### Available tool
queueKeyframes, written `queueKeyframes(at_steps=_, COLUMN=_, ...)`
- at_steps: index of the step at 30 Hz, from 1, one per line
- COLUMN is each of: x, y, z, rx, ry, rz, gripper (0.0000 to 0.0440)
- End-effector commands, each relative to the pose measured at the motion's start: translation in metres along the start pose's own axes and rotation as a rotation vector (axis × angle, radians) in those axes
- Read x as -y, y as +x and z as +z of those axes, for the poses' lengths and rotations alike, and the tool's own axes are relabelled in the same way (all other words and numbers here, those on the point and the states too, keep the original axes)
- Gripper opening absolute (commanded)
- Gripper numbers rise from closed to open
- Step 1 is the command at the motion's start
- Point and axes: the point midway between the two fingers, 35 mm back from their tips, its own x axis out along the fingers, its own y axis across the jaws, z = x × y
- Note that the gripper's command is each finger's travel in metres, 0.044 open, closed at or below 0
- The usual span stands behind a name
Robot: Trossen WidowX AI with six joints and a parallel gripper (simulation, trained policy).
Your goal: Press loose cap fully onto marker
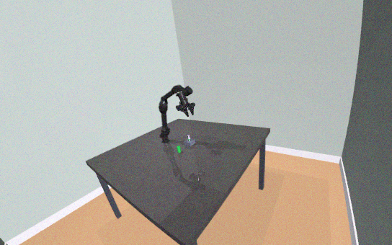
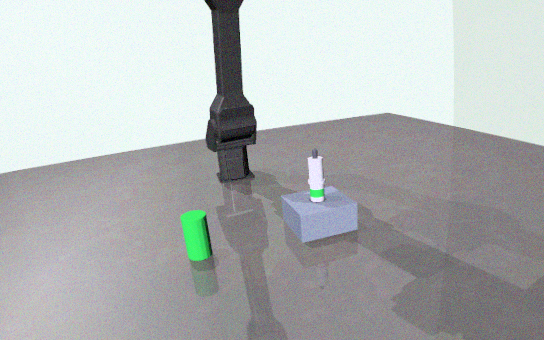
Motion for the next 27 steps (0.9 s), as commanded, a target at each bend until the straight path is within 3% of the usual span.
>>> queueKeyframes(at_steps=1, x=-0.005, y=0.004, z=0.001, rx=0.015, ry=0.012, rz=-0.003, gripper=0.0333)
queueKeyframes(at_steps=27, x=-0.038, y=0.034, z=0.013, rx=0.118, ry=0.094, rz=0.008, gripper=0.0327)
